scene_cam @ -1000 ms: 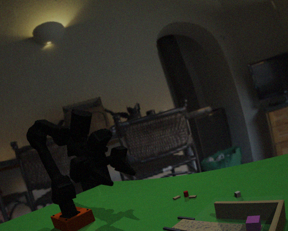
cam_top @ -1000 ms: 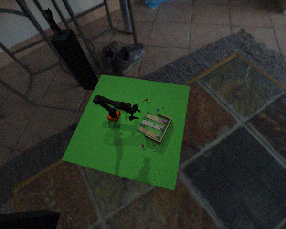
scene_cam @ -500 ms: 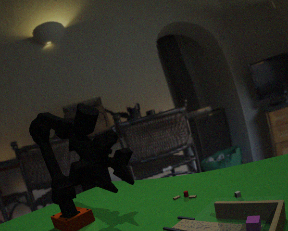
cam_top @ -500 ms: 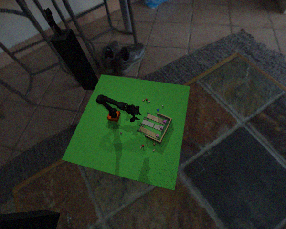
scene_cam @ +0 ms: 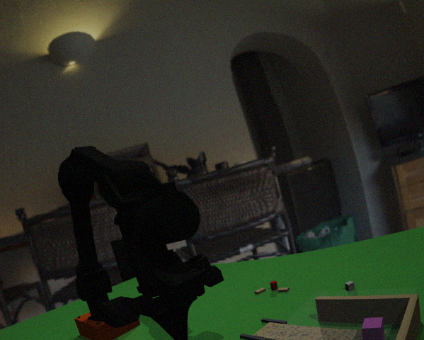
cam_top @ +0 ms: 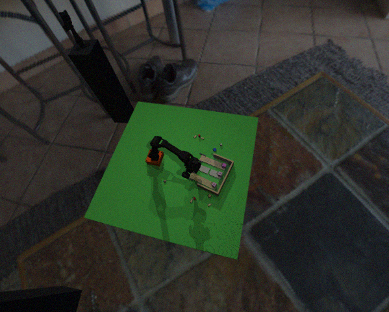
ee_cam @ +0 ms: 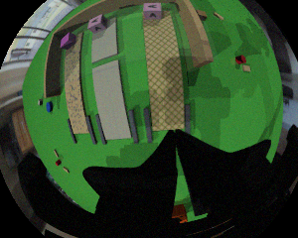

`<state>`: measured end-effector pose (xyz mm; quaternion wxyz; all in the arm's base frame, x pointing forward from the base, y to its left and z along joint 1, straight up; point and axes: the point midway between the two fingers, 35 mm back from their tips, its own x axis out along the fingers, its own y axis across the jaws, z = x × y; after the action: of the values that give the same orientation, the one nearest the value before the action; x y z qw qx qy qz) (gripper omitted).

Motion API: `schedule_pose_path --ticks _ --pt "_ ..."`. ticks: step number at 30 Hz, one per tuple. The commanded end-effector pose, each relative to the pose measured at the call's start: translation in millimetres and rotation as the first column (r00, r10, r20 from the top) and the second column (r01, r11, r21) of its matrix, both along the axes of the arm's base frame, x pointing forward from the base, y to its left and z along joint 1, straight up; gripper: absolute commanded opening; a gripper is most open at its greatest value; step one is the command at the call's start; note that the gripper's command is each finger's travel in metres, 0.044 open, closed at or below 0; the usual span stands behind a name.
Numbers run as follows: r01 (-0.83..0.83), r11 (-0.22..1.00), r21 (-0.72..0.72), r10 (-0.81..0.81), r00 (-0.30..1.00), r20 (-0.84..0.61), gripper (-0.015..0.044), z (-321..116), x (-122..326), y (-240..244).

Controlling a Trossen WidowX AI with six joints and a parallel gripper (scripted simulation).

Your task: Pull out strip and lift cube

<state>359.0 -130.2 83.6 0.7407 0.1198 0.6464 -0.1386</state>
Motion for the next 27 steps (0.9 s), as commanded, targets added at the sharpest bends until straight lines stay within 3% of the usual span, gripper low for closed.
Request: schedule_pose_path --ticks 1,27 --pt "0.03 0.999 0.034 -0.027 0.996 -0.091 0.0 -12 0 -6" --pt "0.03 0.999 0.034 -0.027 0.996 -0.091 0.0 -47 3 -6"
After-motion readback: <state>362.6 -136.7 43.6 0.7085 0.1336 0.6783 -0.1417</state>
